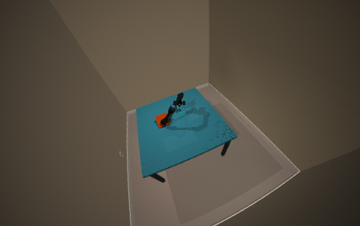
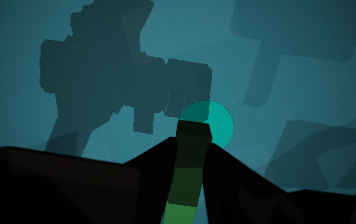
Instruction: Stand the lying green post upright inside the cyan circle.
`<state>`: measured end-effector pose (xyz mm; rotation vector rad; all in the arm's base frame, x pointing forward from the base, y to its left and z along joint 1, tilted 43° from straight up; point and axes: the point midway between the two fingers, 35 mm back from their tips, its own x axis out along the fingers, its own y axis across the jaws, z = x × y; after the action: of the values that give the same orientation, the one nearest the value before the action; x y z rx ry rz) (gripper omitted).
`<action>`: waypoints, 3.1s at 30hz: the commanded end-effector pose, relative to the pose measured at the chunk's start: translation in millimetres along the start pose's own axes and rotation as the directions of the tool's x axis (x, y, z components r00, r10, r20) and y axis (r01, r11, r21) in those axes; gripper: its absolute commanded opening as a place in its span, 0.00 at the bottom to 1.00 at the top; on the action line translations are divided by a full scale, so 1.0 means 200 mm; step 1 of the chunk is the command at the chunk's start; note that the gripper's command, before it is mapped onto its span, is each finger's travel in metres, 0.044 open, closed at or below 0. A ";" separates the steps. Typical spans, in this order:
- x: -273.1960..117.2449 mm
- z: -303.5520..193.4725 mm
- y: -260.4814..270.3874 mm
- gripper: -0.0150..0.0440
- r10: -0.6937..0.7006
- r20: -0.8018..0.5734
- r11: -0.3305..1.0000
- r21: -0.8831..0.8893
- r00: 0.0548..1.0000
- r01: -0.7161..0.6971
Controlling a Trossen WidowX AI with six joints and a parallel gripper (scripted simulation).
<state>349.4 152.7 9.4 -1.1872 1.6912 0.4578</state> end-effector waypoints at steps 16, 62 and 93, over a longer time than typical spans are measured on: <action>0.04 0.00 0.00 0.29 0.068 0.123 0.998 0.008 0.990 -0.070; 0.09 0.02 -0.02 0.29 0.151 0.437 0.987 -0.014 0.887 -0.161; 0.08 0.00 -0.03 0.29 0.150 0.632 0.987 -0.047 0.760 -0.155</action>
<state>356.4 143.2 -4.8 -0.7631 1.2085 0.8367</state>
